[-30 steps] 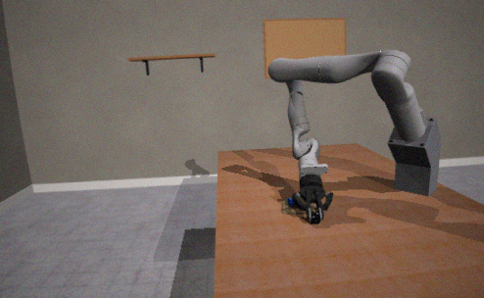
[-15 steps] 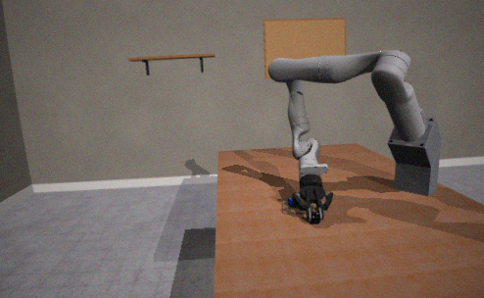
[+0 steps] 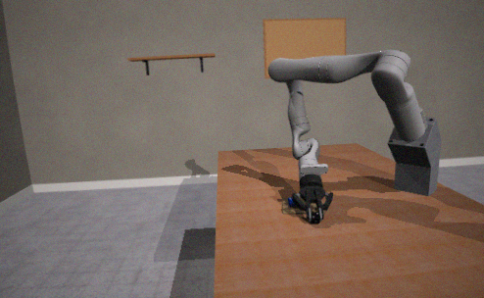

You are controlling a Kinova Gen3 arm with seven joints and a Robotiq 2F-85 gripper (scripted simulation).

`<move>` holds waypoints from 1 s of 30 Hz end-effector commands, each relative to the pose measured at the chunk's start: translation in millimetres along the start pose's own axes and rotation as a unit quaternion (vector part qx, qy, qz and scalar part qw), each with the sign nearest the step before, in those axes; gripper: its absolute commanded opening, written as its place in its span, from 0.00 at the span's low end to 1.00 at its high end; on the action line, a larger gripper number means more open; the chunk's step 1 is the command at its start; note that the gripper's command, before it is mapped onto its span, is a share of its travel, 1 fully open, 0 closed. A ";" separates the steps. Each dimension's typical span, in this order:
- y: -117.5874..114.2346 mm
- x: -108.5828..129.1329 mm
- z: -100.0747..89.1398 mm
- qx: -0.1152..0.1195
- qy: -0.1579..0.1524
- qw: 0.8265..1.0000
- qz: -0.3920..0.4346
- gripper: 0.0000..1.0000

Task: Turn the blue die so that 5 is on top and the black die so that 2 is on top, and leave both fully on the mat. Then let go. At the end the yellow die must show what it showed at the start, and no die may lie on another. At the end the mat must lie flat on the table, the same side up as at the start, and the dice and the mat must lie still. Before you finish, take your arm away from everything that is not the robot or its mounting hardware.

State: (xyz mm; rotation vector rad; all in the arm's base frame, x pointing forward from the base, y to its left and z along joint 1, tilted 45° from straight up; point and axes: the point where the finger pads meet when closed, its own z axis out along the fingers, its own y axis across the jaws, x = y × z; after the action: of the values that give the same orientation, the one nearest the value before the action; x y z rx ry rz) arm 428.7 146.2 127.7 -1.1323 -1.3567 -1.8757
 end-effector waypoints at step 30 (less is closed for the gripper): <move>-1.7 -4.6 -0.5 0.002 -0.005 1.000 -0.002 0.41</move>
State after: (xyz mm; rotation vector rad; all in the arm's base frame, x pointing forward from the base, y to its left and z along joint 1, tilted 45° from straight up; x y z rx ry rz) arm 428.7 146.2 127.7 -1.1323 -1.3567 -1.8757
